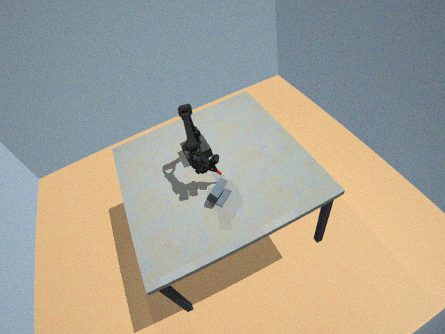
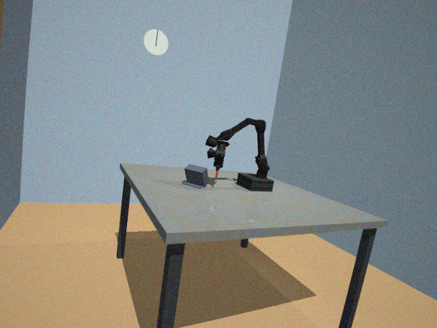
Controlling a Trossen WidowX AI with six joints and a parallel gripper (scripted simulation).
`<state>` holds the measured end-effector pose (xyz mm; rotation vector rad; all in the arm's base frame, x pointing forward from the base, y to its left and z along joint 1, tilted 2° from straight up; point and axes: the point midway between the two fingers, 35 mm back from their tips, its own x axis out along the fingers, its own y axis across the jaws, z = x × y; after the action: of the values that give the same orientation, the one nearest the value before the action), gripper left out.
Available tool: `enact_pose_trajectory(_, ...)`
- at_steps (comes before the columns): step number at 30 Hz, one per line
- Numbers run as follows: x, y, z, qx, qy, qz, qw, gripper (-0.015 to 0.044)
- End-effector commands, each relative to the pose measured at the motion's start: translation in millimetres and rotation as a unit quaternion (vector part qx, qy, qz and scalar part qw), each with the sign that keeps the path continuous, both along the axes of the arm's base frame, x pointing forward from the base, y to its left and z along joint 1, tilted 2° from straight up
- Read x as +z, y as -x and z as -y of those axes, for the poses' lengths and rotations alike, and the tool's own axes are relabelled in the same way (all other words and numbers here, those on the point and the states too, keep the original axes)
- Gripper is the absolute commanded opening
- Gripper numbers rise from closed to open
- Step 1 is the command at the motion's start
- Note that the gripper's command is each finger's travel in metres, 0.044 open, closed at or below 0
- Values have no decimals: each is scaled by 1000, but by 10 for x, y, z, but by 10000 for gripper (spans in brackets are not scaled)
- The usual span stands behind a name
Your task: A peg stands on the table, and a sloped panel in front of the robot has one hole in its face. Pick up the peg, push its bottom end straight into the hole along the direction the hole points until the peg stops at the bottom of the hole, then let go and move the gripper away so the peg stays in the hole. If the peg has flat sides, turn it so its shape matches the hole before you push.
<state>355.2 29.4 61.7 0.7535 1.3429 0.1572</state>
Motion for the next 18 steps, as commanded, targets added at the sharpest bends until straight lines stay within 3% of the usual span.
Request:
enact_pose_trajectory(1, -22, 12, 33, -9, -10, -2, 1000, 0)
enact_pose_trajectory(18, -15, -35, 246, -47, -46, 14, 998, 0)
